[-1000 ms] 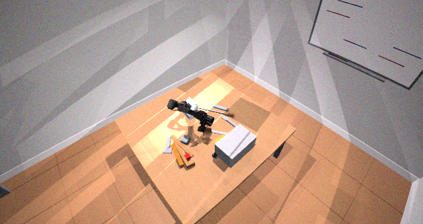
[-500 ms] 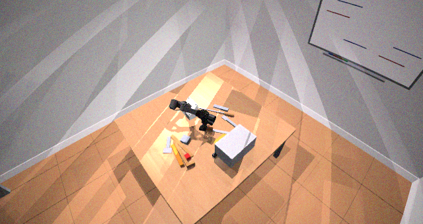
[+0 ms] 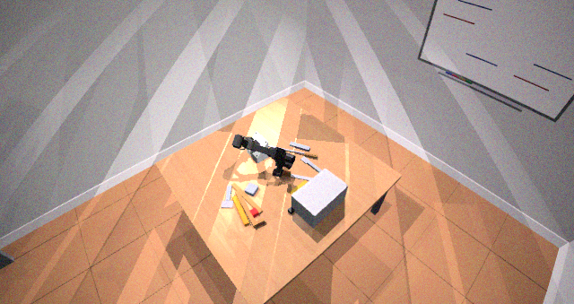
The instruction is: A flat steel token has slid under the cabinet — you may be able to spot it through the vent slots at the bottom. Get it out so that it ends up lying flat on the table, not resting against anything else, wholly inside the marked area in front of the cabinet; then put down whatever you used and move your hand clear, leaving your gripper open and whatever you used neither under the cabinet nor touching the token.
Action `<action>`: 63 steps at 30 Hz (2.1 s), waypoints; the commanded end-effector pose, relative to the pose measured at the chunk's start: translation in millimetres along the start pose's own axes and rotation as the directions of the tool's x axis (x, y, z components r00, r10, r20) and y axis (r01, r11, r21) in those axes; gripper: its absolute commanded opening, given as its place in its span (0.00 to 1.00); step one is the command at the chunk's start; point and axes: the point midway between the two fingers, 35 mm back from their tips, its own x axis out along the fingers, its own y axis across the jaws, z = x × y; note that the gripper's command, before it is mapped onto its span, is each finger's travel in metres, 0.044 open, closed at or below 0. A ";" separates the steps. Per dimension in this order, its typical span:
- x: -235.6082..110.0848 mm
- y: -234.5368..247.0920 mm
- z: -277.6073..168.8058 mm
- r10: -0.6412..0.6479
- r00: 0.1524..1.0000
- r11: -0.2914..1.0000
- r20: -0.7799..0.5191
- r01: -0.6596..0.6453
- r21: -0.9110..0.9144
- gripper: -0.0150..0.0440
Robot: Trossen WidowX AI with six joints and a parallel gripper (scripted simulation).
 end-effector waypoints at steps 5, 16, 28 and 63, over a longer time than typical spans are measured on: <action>-0.6 7.6 8.0 0.001 1.000 1.000 0.003 -0.001 -0.002 0.25; -0.7 20.9 12.1 0.002 1.000 1.000 0.004 -0.002 -0.002 0.25; -0.9 35.7 16.9 0.002 1.000 1.000 0.004 -0.002 -0.002 0.25; -1.5 71.7 28.6 0.005 1.000 1.000 0.006 -0.005 -0.002 0.25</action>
